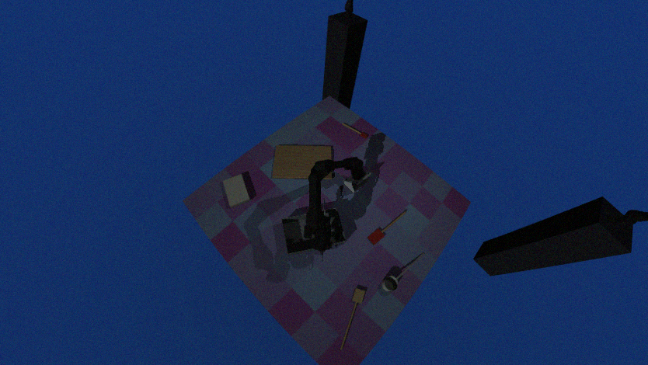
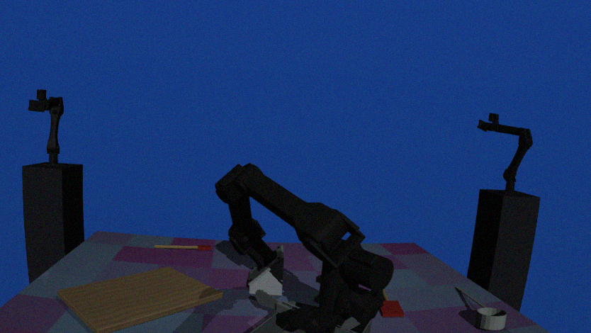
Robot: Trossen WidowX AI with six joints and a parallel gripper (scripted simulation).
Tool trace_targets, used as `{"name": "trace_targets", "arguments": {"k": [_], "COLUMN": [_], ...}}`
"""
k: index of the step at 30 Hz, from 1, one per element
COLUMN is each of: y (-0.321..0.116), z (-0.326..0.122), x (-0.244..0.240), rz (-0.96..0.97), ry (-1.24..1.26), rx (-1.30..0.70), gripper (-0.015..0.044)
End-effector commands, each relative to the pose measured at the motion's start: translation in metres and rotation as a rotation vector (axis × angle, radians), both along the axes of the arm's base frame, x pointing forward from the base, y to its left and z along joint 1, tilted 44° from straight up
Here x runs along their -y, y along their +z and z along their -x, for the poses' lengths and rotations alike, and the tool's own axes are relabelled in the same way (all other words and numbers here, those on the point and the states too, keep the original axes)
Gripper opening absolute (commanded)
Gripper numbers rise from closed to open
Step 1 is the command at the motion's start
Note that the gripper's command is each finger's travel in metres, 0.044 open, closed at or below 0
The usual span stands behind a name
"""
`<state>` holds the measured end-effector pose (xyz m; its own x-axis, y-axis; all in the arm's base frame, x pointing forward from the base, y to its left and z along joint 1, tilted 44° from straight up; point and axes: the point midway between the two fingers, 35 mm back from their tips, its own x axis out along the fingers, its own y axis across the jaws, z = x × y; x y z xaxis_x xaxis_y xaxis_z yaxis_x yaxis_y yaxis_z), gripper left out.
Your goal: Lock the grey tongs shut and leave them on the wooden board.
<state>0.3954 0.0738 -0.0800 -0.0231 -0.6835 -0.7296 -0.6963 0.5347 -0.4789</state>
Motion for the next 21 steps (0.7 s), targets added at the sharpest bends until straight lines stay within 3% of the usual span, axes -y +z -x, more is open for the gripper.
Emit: {"name": "trace_targets", "arguments": {"k": [1, 6, 21], "y": [0.025, 0.067, 0.069], "z": [-0.006, -0.002, -0.001], "x": [-0.029, -0.066, -0.067], "rz": [-0.013, -0.011, -0.011], "ry": [0.009, 0.013, 0.013], "rx": [0.019, 0.016, 0.016], "gripper": [-0.0150, -0.0150, -0.0150]}}
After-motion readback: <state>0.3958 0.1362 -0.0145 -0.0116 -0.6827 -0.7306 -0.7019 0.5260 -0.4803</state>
